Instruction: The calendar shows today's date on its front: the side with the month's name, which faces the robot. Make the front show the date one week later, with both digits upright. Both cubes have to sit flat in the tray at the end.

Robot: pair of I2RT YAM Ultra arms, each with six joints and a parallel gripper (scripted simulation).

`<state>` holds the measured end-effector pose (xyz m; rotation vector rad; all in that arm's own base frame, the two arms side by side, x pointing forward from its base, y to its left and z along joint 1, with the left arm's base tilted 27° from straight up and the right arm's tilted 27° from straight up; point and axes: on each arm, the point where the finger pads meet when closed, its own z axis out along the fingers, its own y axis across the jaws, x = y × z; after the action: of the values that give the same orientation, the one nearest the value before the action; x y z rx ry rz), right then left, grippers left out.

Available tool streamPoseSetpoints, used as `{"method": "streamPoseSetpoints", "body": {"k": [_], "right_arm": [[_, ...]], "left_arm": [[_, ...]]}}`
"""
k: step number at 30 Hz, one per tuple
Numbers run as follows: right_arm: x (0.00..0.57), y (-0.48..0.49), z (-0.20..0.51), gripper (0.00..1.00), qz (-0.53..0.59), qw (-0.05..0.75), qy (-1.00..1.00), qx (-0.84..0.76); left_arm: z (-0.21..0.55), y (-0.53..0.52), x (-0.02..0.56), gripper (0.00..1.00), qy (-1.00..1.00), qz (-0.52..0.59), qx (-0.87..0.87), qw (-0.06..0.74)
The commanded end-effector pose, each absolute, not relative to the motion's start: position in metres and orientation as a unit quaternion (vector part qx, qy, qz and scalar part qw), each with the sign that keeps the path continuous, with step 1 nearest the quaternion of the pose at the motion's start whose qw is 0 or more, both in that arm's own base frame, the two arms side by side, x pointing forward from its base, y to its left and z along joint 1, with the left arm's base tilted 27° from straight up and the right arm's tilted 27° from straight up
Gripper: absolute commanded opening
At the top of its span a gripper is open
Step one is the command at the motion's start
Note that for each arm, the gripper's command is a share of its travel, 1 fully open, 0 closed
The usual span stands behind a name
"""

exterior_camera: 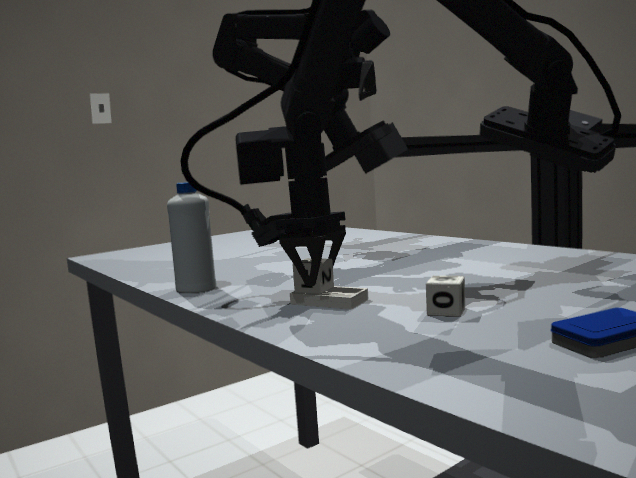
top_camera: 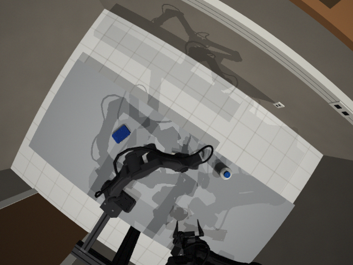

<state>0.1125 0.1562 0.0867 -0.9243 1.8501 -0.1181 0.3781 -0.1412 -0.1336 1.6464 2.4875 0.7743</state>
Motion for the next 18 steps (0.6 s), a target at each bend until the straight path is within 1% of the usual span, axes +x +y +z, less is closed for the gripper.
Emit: {"method": "streamPoseSetpoints", "body": {"k": [1,9,18], "right_arm": [[0.115,0.159,0.092,1.00,-0.046,0.526,0.760,-0.378],[0.115,0.159,0.092,1.00,-0.046,0.526,0.760,-0.378],[0.115,0.159,0.092,1.00,-0.046,0.526,0.760,-0.378]], "left_arm": [[-0.113,-0.157,0.382,0.41,0.802,0.257,0.537,0.049],[-0.147,-0.141,0.383,0.41,0.807,0.244,0.537,0.037],[-0.140,-0.150,0.385,0.41,0.812,0.240,0.530,0.050]]}}
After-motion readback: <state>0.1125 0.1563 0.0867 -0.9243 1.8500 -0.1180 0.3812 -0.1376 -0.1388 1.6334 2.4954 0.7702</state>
